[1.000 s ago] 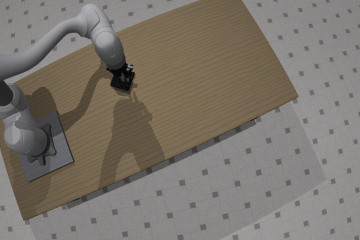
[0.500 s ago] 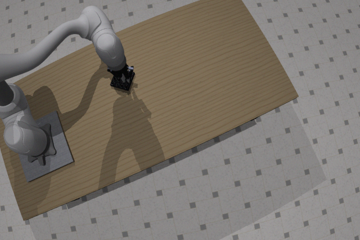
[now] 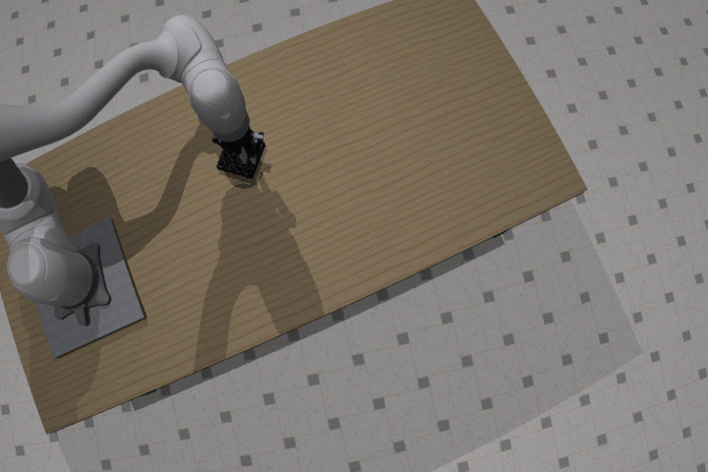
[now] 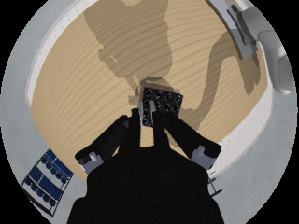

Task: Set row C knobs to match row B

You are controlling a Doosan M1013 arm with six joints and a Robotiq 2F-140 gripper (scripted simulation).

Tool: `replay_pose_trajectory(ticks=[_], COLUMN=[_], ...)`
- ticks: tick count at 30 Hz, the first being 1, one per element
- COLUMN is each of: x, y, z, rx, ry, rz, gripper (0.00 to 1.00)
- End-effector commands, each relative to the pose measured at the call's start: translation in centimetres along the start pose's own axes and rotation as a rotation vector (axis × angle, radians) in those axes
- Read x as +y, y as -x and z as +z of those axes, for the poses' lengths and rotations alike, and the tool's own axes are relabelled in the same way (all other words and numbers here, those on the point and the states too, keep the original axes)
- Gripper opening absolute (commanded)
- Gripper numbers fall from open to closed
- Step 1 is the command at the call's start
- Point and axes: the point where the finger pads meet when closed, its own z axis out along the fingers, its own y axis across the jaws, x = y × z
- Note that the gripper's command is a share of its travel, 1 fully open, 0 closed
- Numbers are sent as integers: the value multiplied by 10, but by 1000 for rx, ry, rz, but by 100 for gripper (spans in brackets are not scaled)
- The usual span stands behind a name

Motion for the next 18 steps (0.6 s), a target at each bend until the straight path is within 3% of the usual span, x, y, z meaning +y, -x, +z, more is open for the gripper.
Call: replay_pose_trajectory(ticks=[1,18], x=[0,0], y=[0,0], z=[2,5], rx=[0,0], ry=[0,0], rz=[0,0], gripper=[12,12])
